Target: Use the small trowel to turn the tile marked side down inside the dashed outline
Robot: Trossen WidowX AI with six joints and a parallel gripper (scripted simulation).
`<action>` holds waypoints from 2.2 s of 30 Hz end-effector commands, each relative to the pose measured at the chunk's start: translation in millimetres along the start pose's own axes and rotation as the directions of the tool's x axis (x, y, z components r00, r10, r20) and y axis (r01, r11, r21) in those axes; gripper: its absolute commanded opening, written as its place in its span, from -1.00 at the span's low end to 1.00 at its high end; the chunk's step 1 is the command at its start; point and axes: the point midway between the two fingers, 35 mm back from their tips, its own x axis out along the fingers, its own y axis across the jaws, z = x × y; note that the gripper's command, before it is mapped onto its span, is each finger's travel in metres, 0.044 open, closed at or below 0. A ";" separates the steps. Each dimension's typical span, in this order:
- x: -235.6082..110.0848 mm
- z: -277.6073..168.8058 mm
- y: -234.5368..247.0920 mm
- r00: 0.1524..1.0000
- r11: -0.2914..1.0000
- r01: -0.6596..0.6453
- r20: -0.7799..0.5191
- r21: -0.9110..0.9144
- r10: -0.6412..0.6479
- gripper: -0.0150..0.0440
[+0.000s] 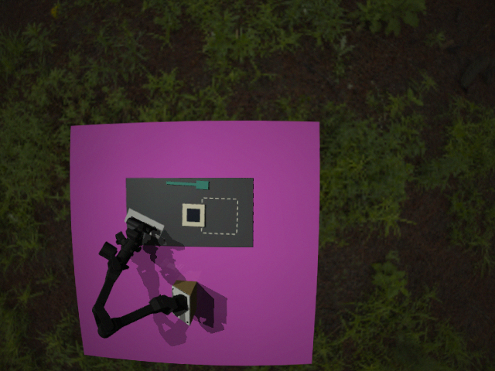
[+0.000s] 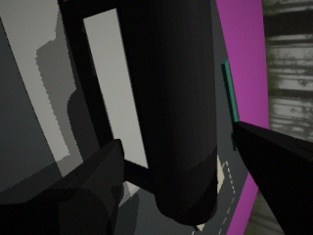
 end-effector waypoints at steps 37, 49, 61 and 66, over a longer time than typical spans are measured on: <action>27.9 -1.0 -0.1 1.000 1.000 -0.003 0.003 -0.003 0.003 -0.37; 13.8 -0.2 -19.1 1.000 1.000 -0.003 0.000 -0.003 0.003 -0.49; -10.6 -1.7 -46.2 1.000 1.000 -0.001 -0.001 -0.004 0.001 -0.49; -8.0 -2.2 -46.9 1.000 1.000 -0.004 0.004 -0.005 0.004 -0.49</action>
